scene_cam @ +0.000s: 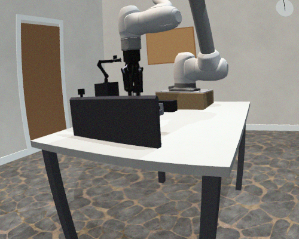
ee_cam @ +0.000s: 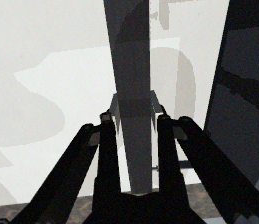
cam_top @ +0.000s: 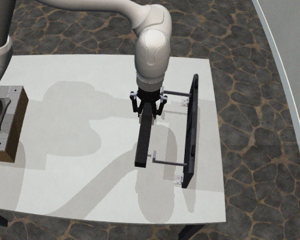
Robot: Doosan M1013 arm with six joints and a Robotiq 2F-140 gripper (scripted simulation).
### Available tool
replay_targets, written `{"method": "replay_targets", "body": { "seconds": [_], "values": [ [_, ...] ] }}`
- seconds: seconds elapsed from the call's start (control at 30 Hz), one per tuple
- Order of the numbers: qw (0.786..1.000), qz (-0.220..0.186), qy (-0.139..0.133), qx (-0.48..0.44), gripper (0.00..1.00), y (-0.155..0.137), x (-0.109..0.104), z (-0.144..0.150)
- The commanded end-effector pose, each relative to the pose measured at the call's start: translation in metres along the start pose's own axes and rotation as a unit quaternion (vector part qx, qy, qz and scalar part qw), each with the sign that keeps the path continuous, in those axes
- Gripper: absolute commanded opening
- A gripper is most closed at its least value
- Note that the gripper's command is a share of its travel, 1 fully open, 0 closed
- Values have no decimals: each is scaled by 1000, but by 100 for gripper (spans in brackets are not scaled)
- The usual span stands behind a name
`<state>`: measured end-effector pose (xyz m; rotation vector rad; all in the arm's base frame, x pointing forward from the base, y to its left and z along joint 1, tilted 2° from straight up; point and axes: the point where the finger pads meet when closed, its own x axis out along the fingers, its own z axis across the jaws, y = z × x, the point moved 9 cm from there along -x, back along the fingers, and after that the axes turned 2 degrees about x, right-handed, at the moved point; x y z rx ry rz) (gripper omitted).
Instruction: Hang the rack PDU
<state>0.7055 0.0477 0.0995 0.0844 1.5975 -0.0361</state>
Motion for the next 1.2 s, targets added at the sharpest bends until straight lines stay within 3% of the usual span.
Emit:
{"method": "replay_targets", "body": {
  "seconds": [0.0,1.17],
  "values": [
    [1000,-1,1,-2,0,-2,0,2],
    [1000,-1,1,-2,0,-1,0,21]
  ]
}}
